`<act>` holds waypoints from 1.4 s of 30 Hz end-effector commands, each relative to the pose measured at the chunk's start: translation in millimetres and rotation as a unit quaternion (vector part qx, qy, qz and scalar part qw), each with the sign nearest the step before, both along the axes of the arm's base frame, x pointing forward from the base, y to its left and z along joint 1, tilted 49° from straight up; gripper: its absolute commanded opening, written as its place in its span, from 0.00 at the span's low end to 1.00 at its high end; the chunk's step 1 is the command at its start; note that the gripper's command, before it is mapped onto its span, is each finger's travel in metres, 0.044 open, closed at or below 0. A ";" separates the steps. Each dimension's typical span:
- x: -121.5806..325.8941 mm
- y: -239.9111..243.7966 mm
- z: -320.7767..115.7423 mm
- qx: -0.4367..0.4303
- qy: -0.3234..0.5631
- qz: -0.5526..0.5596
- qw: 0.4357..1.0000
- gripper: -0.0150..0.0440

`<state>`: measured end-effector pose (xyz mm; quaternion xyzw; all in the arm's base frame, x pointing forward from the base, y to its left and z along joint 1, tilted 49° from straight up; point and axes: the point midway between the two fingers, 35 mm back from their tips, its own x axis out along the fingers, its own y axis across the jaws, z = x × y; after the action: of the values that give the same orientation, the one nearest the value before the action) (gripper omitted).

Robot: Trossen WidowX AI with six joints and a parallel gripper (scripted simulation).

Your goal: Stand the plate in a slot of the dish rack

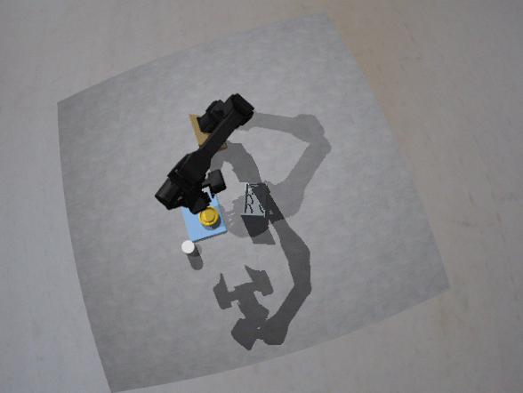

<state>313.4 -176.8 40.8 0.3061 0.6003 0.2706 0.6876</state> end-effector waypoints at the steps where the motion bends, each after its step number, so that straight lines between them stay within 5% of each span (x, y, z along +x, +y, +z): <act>1: -3.6 6.1 -1.7 0.010 0.010 0.013 1.000 0.93; 11: -3.3 84.1 -79.8 0.005 0.058 0.036 0.998 0.93; 42: -0.9 118.1 -108.2 0.005 0.059 0.036 0.998 0.93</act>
<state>313.6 -65.4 -63.5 0.2999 0.6475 0.2789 0.6427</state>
